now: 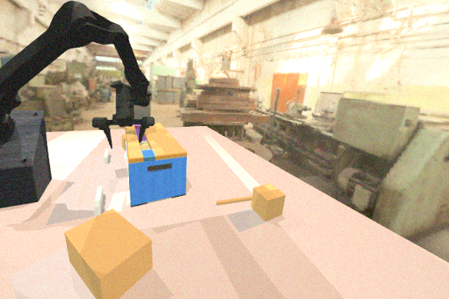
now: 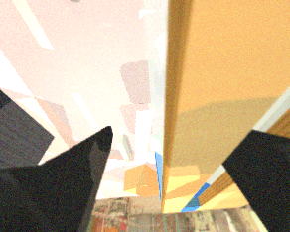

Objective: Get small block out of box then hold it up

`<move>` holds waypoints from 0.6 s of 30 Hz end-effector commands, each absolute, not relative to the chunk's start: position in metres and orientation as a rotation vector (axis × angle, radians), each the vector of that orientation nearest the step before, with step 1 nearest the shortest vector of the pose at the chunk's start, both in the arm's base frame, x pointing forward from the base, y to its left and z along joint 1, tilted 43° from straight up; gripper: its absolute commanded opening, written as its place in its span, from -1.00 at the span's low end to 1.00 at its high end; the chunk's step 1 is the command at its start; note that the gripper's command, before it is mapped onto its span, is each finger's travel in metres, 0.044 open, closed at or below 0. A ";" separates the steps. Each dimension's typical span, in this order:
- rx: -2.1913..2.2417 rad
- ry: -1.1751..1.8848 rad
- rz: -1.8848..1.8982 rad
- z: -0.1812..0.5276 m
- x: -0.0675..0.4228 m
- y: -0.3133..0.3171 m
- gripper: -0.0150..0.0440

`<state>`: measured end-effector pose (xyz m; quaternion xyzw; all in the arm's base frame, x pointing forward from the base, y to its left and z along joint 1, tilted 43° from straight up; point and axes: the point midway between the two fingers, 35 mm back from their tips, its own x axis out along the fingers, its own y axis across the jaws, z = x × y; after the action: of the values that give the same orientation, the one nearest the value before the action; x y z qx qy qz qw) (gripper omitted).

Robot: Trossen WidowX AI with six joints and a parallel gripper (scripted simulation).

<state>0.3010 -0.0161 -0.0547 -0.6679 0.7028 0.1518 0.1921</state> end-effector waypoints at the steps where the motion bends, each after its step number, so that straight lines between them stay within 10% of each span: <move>1: -1.882 1.970 0.426 -0.049 0.301 -0.021 0.86; 18: -1.883 1.971 0.425 -0.033 0.300 -0.039 0.86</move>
<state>0.2995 -0.0353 -0.0373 -0.6681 0.7028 0.1516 0.1917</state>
